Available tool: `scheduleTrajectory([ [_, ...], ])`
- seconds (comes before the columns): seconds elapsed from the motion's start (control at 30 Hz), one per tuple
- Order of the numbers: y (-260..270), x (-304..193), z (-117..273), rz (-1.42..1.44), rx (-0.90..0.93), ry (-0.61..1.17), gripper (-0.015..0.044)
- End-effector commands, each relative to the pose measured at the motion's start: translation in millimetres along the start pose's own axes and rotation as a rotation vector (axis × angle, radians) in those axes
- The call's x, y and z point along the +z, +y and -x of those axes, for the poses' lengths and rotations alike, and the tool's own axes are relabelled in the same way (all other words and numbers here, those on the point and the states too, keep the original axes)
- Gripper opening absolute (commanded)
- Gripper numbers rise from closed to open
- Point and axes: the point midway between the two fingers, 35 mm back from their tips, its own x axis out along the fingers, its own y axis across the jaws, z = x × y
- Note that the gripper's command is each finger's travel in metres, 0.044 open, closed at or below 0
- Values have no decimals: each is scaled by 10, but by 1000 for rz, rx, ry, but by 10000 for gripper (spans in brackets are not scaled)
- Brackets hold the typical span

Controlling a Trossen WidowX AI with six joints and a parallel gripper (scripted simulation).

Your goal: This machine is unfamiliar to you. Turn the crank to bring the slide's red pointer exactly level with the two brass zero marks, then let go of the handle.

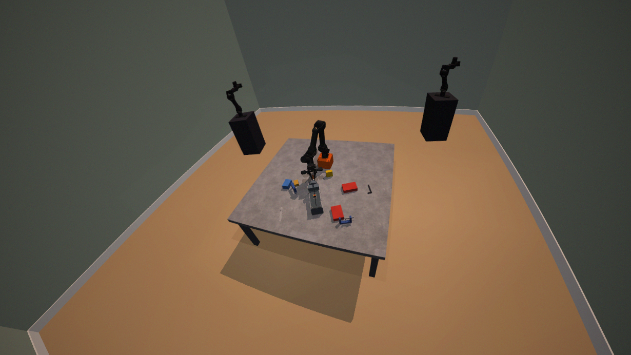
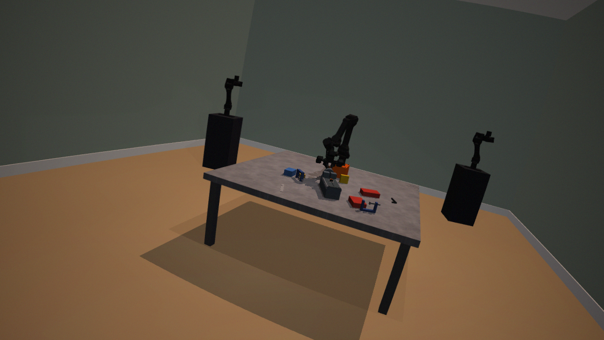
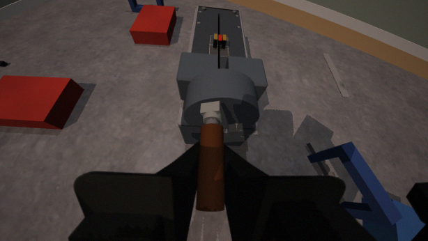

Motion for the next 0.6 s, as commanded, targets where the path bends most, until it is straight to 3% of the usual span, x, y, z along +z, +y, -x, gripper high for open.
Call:
scheduleTrajectory([
  [0.0,-10,2,3,-5,-1,-1,0],
  [0.57,-93,31,26,-4,-2,-1,0],
])
